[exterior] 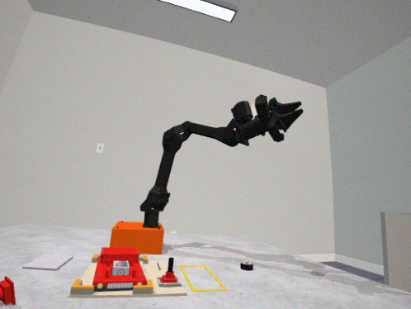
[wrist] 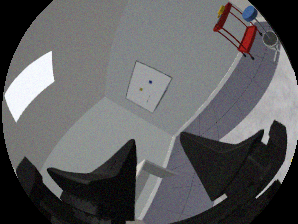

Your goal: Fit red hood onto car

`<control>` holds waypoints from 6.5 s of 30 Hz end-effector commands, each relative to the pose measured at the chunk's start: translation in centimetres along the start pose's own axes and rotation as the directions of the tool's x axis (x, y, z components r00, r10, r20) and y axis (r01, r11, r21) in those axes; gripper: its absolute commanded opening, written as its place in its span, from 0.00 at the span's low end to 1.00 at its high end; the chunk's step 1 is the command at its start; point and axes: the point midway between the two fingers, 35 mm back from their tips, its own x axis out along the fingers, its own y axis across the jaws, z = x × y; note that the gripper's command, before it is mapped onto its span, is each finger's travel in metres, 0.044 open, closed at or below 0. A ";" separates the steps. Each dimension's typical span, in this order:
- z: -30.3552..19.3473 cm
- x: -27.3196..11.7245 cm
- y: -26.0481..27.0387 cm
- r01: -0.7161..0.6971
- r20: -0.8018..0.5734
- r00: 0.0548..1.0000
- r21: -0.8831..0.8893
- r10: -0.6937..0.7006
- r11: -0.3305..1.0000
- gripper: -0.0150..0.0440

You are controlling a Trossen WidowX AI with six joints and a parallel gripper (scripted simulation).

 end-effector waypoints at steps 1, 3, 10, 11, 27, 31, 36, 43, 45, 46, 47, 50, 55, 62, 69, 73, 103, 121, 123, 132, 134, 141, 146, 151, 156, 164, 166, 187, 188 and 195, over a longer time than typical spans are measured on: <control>0.0 0.0 -0.2 0.005 -0.001 1.000 -0.001 -0.005 1.000 0.67; 0.4 0.0 -1.7 0.047 -0.009 0.999 -0.012 -0.047 0.999 0.76; 2.7 -1.1 -9.7 0.269 -0.044 0.961 -0.053 -0.272 0.962 1.00; 3.1 -1.4 -10.8 0.300 -0.048 0.952 -0.057 -0.303 0.952 1.00; 8.6 -10.6 -26.4 0.740 -0.102 0.663 -0.054 -0.741 0.670 1.00; 9.7 -13.9 -29.5 0.824 -0.122 0.558 -0.034 -0.821 0.565 1.00; 10.9 -18.8 -32.7 0.910 -0.155 0.410 -0.001 -0.899 0.415 1.00; 11.9 -26.2 -35.9 0.982 -0.223 0.190 0.058 -0.956 0.182 1.00; 12.1 -28.5 -36.5 0.991 -0.248 0.126 0.076 -0.960 0.111 1.00; 12.1 -29.6 -36.7 0.994 -0.261 0.095 0.085 -0.961 0.075 1.00; 12.1 -30.7 -36.9 0.995 -0.275 0.064 0.094 -0.959 0.039 1.00; 12.1 -34.0 -37.3 0.990 -0.321 -0.026 0.121 -0.947 -0.068 1.00; 11.5 -39.5 -37.0 0.956 -0.406 -0.162 0.162 -0.899 -0.245 1.00; 10.2 -45.0 -35.7 0.885 -0.509 -0.278 0.194 -0.815 -0.423 1.00; 10.1 -45.1 -35.7 0.884 -0.510 -0.279 0.194 -0.813 -0.425 1.00; 10.0 -45.2 -35.9 0.884 -0.510 -0.279 0.194 -0.813 -0.425 1.00; 9.0 -45.7 -37.6 0.884 -0.510 -0.279 0.194 -0.813 -0.426 1.00; 8.4 -46.1 -38.5 0.884 -0.511 -0.280 0.194 -0.813 -0.426 1.00; 8.3 -46.1 -38.6 0.884 -0.511 -0.280 0.194 -0.813 -0.426 1.00; 8.0 -46.3 -39.1 0.884 -0.511 -0.280 0.194 -0.813 -0.426 1.00; 7.9 -46.4 -39.2 0.884 -0.511 -0.280 0.194 -0.813 -0.426 1.00; 7.6 -46.5 -39.5 0.884 -0.511 -0.280 0.194 -0.813 -0.426 1.00; 7.4 -46.7 -39.7 0.884 -0.511 -0.280 0.194 -0.813 -0.426 1.00; 7.3 -46.8 -39.9 0.884 -0.511 -0.280 0.194 -0.813 -0.426 1.00; 7.3 -46.8 -39.9 0.884 -0.511 -0.280 0.194 -0.813 -0.426 1.00; 7.1 -46.9 -40.2 0.884 -0.511 -0.280 0.194 -0.813 -0.426 1.00; 7.0 -46.9 -40.3 0.884 -0.511 -0.280 0.194 -0.813 -0.426 1.00; 6.5 -47.2 -41.2 0.884 -0.511 -0.280 0.194 -0.813 -0.426 1.00; 6.5 -47.2 -41.2 0.884 -0.511 -0.280 0.194 -0.813 -0.426 1.00; 6.3 -47.3 -41.5 0.884 -0.511 -0.280 0.194 -0.813 -0.426 1.00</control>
